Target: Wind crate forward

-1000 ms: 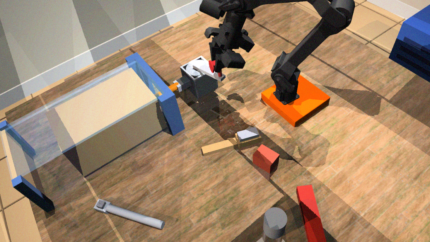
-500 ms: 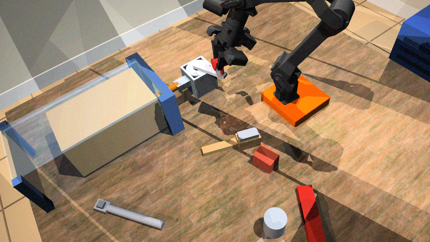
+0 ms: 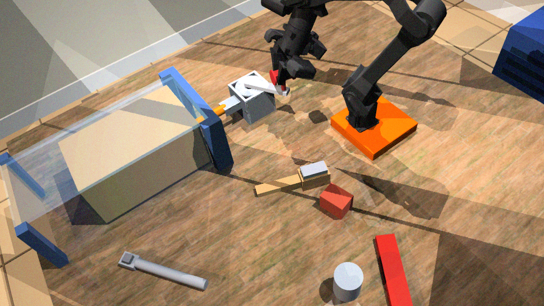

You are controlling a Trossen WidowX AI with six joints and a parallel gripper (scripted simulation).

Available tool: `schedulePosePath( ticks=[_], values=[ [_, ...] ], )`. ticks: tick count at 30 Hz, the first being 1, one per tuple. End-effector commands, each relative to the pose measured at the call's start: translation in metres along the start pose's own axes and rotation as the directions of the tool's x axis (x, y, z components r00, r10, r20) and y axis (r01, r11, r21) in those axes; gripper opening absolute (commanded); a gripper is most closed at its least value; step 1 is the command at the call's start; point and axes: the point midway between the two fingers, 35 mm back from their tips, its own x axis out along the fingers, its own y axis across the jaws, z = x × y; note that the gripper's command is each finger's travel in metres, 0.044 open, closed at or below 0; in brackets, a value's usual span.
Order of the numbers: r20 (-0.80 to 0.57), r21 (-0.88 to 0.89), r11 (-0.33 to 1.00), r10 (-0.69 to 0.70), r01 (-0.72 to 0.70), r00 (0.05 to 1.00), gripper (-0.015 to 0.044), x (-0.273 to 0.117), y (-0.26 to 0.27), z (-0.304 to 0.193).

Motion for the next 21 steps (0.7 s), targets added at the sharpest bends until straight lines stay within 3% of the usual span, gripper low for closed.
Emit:
schedulePosePath(
  ticks=[1, 21],
  values=[
    [0.036, 0.018, 0.999, 0.038, -0.039, 0.999, 0.0, -0.003, 0.014, 0.011],
    [0.037, 0.017, 0.999, 0.039, -0.04, 0.999, 0.0, -0.009, 0.034, 0.02]
  ],
)
